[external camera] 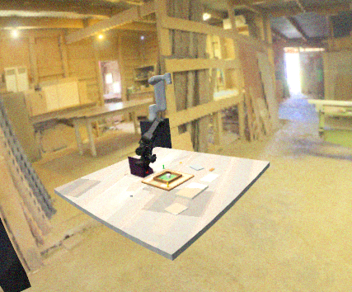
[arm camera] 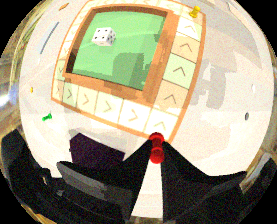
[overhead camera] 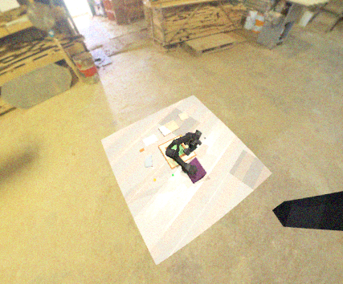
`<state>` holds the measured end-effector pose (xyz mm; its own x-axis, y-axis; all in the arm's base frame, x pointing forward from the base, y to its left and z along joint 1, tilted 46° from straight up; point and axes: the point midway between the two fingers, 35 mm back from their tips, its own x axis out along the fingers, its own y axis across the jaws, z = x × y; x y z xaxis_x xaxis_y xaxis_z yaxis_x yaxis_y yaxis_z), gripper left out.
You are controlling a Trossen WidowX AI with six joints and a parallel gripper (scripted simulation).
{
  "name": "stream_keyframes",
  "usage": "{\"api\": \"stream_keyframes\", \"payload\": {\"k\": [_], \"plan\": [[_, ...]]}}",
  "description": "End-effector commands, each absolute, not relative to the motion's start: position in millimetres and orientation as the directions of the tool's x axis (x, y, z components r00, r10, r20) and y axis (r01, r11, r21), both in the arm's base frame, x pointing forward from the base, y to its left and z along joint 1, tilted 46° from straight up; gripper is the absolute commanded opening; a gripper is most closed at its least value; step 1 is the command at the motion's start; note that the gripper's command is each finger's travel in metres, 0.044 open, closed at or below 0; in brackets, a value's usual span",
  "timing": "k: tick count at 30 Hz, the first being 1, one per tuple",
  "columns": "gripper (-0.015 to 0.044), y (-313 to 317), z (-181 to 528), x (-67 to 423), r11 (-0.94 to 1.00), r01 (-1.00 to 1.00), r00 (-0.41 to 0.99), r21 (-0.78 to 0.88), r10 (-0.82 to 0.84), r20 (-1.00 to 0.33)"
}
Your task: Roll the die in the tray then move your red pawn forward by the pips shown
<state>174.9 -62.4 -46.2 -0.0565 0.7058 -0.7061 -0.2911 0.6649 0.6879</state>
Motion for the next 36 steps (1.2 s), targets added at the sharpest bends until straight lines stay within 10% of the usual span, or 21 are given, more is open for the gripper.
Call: {"api": "stream_keyframes", "payload": {"k": [1, 36], "plan": [[0.0, -64, -63, 170, 0.661, -0.292, -0.063, 0.691, 0.708, -0.704], [0.0026, -32, -96, 169, 0.664, -0.301, -0.059, 0.684, 0.703, -0.709]]}}
